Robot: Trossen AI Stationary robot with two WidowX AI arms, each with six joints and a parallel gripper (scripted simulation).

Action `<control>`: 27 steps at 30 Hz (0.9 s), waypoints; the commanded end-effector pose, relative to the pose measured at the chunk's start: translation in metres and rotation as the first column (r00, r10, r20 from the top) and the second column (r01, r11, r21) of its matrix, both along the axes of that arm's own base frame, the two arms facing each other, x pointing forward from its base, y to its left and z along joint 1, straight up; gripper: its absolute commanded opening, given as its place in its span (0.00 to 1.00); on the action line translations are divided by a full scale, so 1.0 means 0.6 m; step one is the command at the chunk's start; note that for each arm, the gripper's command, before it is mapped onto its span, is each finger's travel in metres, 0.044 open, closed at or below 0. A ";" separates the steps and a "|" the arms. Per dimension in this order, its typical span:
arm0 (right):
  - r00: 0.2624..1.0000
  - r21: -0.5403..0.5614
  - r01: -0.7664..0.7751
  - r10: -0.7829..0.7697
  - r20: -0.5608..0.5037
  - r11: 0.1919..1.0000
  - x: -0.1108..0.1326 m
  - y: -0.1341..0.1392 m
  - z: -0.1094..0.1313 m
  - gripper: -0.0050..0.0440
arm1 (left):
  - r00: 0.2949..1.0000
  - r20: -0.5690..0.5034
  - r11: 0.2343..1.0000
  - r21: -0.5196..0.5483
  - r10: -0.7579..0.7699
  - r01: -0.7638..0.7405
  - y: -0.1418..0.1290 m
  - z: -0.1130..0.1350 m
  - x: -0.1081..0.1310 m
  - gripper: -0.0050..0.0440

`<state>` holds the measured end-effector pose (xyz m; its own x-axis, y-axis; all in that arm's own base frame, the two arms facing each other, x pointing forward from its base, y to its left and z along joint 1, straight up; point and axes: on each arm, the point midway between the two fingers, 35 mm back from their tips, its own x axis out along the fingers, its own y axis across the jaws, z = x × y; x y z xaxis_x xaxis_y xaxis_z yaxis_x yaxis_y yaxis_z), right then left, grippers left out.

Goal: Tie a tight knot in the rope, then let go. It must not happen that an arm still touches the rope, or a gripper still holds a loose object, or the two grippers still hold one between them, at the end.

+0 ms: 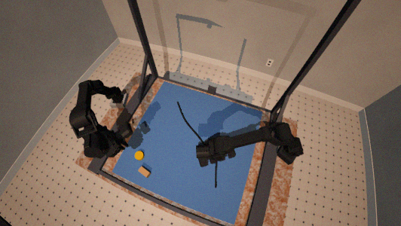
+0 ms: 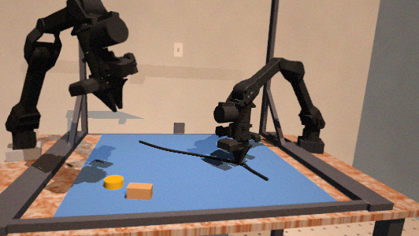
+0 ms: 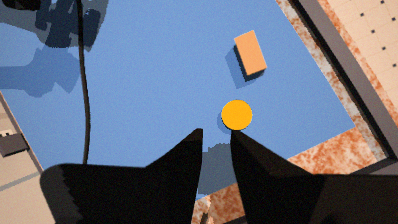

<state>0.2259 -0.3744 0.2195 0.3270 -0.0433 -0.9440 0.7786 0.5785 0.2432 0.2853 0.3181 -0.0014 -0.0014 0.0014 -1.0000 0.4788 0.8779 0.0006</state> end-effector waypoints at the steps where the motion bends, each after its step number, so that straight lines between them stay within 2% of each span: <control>1: 1.000 -0.030 -0.006 0.007 0.018 1.000 0.000 0.004 0.022 0.28 | 1.000 0.025 1.000 0.024 -0.001 0.000 -0.010 0.023 0.012 0.16; 27: 1.000 -0.030 -0.006 0.007 0.018 1.000 0.000 0.004 0.022 0.28 | 1.000 0.027 1.000 0.022 -0.001 0.000 -0.064 0.022 0.034 0.16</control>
<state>0.2259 -0.3744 0.2195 0.3270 -0.0433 -0.9440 0.7786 0.5785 0.2432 0.3011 0.2807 -0.0006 -0.0014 0.0017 -1.0000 0.4818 0.8763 0.0008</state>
